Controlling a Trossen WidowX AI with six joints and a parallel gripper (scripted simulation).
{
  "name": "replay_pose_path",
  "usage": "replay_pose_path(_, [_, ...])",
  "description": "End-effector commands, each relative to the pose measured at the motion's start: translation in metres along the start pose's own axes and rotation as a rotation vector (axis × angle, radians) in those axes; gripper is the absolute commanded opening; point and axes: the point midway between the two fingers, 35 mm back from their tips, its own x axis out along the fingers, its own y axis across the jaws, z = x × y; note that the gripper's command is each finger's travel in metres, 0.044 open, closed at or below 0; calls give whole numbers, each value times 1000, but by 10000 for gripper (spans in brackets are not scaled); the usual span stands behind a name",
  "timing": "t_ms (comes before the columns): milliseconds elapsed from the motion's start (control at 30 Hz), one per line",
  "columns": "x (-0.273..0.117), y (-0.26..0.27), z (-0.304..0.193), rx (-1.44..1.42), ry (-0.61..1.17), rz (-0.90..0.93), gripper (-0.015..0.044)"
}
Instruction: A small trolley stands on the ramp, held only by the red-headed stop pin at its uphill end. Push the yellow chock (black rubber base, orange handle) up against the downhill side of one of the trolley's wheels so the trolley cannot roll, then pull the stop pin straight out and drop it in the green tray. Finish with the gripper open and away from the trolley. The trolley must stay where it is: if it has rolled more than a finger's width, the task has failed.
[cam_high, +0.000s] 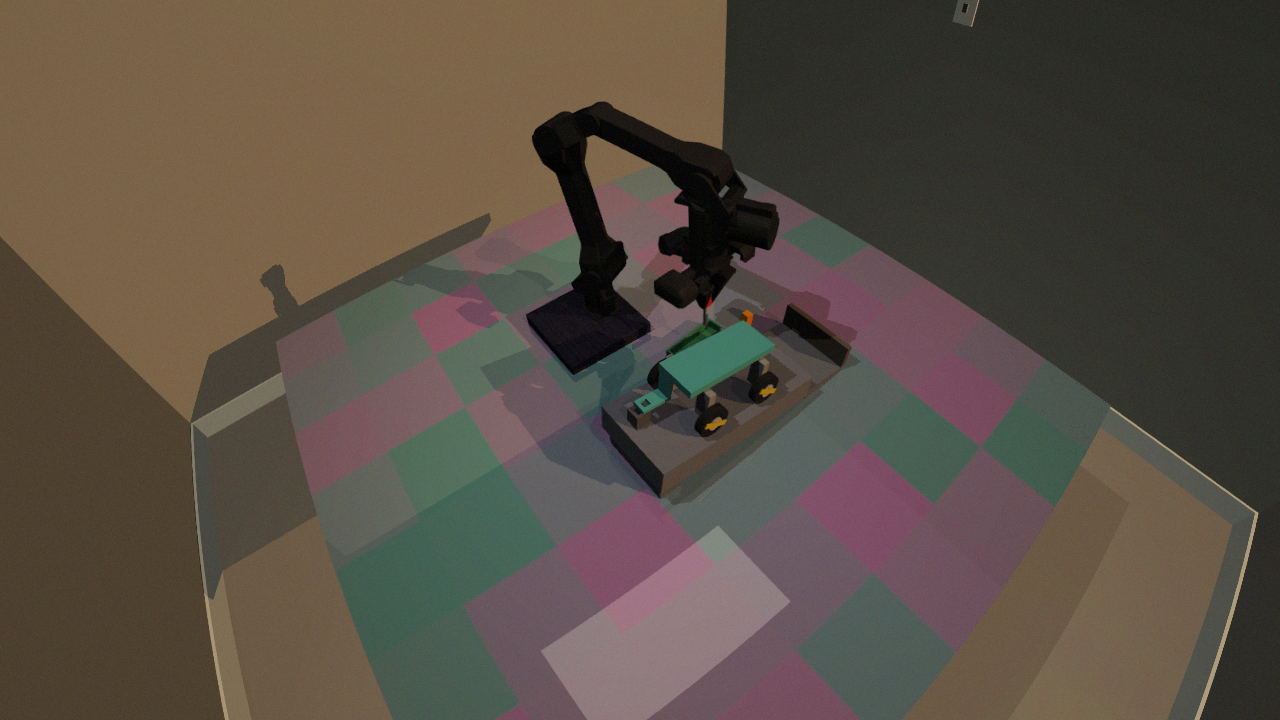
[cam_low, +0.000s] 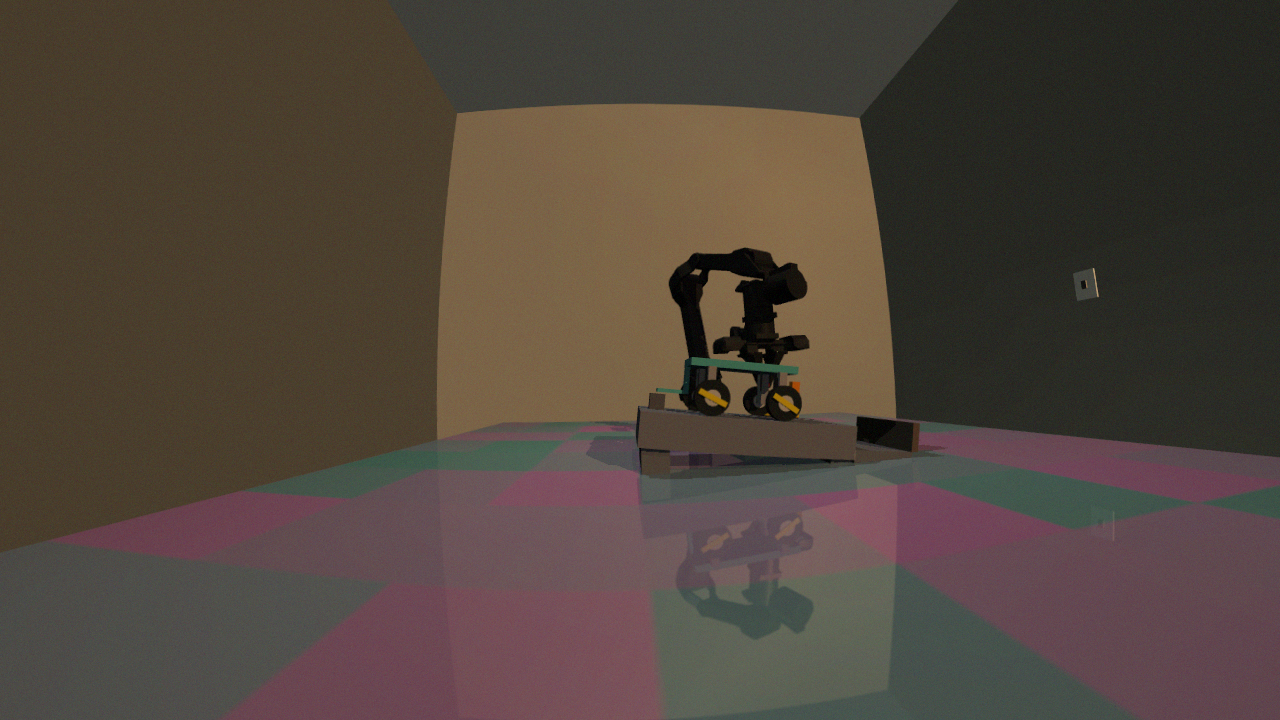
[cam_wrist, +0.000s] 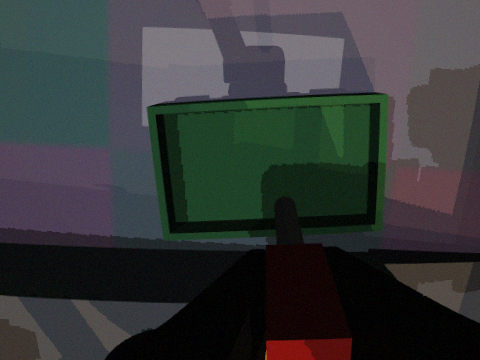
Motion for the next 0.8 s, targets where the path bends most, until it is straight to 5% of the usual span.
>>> replay_pose_path(0, [8,-1,1,2,-2,-66,0])
replay_pose_path(700, [62,-26,1,1,4,-148,0])
replay_pose_path(767, [62,-25,1,1,4,-148,53])
